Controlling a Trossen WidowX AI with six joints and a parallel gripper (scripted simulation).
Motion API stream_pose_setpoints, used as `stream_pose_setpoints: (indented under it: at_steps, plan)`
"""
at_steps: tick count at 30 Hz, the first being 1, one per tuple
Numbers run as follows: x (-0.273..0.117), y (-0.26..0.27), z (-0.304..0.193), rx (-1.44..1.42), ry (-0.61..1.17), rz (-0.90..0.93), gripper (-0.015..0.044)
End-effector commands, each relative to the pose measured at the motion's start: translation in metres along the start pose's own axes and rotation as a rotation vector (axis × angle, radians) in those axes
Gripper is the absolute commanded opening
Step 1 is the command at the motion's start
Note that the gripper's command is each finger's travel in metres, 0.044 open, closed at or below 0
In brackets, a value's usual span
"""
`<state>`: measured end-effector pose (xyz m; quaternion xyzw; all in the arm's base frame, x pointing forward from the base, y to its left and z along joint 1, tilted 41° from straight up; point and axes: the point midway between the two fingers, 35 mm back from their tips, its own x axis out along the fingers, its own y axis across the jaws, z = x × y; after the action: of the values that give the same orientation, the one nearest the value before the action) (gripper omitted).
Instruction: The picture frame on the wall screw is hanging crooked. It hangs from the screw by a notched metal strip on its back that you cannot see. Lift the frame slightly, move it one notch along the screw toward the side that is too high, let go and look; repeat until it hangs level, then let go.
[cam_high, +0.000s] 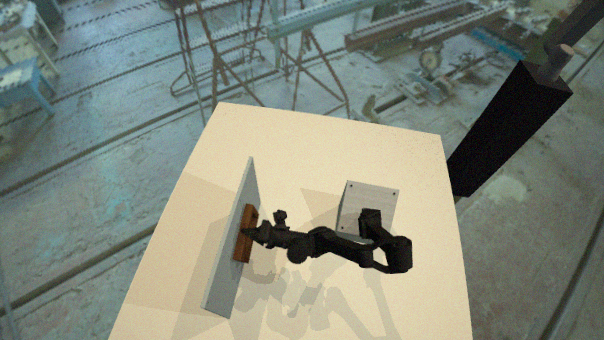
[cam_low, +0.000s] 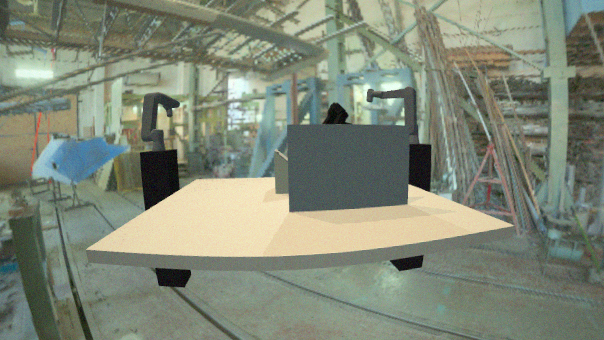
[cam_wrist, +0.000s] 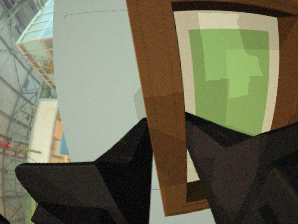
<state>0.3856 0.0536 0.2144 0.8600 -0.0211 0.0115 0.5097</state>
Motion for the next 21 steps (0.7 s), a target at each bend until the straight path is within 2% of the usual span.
stream_pose_setpoints:
  at_steps: [1, 21]
  plan:
    - [0.0000, 0.0012, 0.0005, 0.006, 0.001, 0.005, 0.0000]
    - [0.0000, 0.0007, 0.0055, 0.006, 0.001, 0.005, 0.0000]
